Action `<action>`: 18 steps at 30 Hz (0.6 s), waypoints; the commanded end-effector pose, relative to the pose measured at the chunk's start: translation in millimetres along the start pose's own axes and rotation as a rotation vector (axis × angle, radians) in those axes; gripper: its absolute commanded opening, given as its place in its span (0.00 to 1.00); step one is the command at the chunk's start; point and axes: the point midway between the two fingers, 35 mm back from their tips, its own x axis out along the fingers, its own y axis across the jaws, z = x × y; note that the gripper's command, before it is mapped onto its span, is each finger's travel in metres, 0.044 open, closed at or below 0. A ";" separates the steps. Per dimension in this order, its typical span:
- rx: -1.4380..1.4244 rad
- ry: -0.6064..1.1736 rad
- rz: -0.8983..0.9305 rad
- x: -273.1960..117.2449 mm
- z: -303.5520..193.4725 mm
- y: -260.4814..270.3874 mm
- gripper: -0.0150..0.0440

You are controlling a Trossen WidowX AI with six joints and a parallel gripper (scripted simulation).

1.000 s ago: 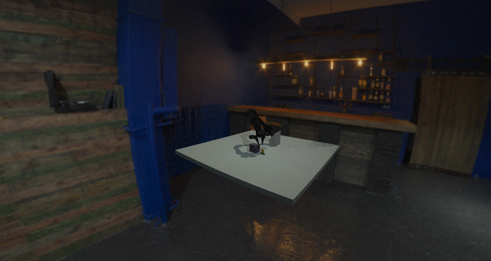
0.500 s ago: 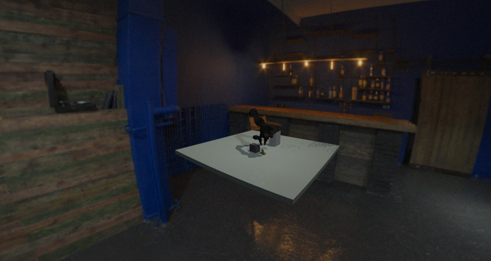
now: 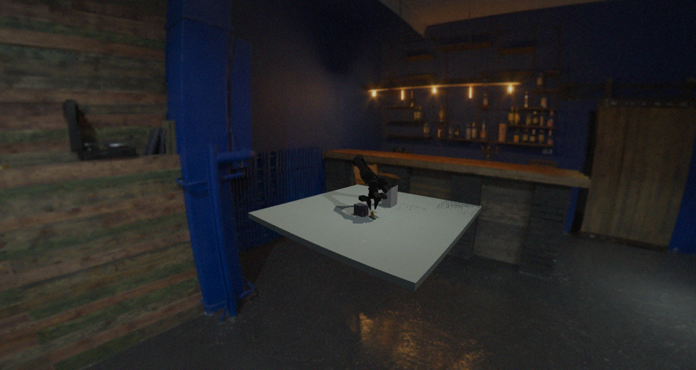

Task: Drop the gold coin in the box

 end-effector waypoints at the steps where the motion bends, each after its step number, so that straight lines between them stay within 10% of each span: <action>1: -0.007 0.008 -0.001 8.4 -1.1 0.1 0.53; 18: -0.007 0.009 -0.001 35.7 -0.9 0.1 0.53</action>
